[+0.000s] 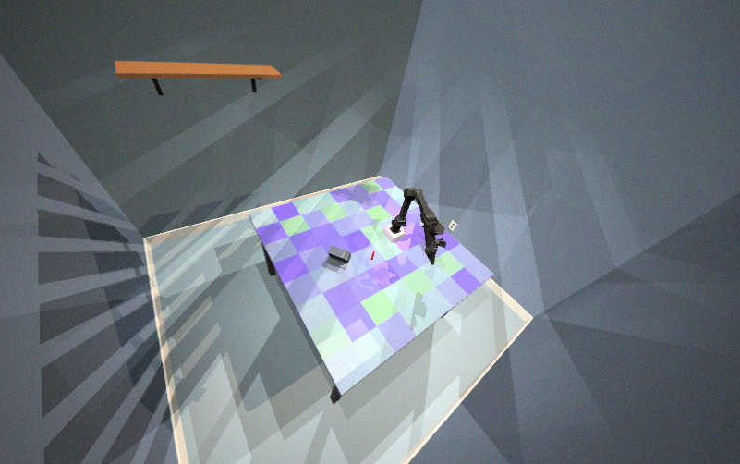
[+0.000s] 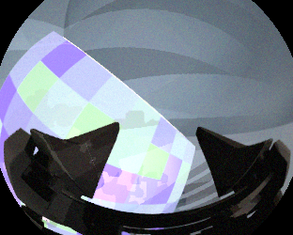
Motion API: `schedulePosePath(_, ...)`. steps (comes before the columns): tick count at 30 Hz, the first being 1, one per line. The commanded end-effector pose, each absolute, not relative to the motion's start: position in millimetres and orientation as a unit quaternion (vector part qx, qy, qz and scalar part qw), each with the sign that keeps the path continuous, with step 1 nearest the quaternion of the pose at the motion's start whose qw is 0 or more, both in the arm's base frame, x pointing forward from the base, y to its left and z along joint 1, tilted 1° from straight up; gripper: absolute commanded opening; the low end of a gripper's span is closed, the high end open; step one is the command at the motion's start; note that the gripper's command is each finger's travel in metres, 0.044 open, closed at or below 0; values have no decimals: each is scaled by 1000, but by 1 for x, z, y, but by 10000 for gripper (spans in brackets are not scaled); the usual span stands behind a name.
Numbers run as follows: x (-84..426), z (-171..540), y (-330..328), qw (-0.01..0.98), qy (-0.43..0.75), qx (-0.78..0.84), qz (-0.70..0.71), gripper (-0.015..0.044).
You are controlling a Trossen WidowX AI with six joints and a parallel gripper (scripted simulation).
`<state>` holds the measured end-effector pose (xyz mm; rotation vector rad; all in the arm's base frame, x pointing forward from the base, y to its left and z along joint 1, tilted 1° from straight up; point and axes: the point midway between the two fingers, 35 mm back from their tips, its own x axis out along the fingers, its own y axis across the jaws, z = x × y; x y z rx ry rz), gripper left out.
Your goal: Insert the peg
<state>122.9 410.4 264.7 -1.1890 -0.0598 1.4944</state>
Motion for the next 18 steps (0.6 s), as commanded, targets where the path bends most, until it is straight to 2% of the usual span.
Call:
schedulePosePath(1,143,250,400,593,21,-507,626,440)
schedulePosePath(18,209,201,346,646,201,-478,561,440)
